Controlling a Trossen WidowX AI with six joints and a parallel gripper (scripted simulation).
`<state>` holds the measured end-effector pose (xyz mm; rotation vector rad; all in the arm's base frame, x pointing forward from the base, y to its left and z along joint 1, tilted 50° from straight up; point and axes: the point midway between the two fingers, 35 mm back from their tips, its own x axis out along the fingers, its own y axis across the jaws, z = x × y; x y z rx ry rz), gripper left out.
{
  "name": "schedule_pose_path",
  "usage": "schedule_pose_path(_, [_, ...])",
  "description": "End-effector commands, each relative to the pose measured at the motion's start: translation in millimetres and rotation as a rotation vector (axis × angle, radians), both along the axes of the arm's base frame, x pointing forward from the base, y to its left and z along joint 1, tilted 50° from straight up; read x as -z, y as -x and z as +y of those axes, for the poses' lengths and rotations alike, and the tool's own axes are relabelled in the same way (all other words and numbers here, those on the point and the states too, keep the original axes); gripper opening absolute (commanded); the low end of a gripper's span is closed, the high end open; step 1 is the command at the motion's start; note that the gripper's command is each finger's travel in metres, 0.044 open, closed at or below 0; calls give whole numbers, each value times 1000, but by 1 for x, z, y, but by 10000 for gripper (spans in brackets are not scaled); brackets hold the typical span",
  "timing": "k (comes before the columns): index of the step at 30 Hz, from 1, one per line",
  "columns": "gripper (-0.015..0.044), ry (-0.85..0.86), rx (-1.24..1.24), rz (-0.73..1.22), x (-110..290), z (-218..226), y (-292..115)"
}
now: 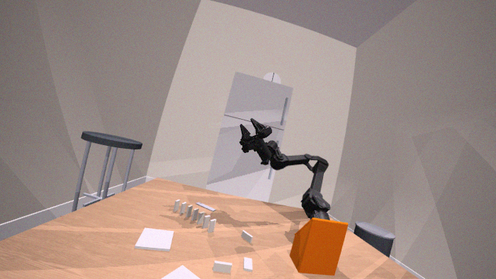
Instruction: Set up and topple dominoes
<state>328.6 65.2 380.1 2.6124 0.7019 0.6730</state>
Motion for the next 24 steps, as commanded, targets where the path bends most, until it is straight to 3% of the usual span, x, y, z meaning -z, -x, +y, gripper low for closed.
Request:
schedule_pose_path(1, [426, 8, 8, 2, 2, 0, -2])
schedule_pose_path(9, [440, 482, 267, 122, 97, -3, -69])
schedule_pose_path(24, [440, 1259, 248, 254, 228, -1, -91])
